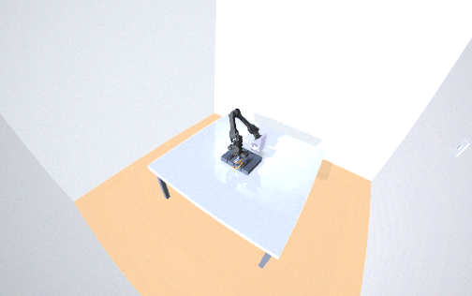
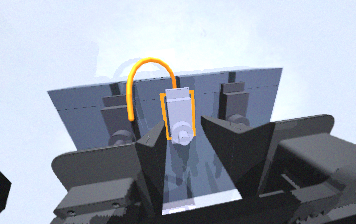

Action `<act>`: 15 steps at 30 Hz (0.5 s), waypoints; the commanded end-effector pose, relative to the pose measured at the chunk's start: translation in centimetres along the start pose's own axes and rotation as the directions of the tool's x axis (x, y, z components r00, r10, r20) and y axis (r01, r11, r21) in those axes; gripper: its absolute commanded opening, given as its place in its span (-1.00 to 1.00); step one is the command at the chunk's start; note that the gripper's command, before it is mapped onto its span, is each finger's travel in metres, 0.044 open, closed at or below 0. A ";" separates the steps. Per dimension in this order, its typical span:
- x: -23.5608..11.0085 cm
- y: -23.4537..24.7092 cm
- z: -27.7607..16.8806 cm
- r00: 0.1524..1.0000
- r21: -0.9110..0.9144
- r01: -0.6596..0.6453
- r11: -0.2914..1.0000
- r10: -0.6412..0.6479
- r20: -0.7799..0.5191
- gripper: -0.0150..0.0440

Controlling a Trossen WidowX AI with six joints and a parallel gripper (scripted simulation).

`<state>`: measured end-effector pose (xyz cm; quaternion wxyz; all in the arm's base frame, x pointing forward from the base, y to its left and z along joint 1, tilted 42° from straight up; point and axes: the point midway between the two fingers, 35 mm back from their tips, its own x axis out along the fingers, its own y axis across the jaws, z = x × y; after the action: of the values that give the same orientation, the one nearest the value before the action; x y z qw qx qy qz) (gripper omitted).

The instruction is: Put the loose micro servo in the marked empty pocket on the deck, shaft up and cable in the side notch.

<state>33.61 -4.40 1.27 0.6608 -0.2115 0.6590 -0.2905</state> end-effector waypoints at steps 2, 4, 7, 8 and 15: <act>-0.6 0.1 -0.6 1.000 0.000 -0.003 1.000 0.003 0.000 0.32; -1.8 0.3 -2.1 1.000 -0.001 -0.007 1.000 0.007 0.000 0.50; -4.3 0.5 -5.6 1.000 -0.001 -0.013 1.000 0.013 -0.002 0.77; -5.0 0.5 -7.0 1.000 -0.001 -0.013 1.000 0.013 -0.003 0.86; -6.7 0.1 -10.6 1.000 0.000 -0.007 1.000 0.007 -0.007 1.00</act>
<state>24.98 1.07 5.40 0.6645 -0.2098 0.6587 -0.2840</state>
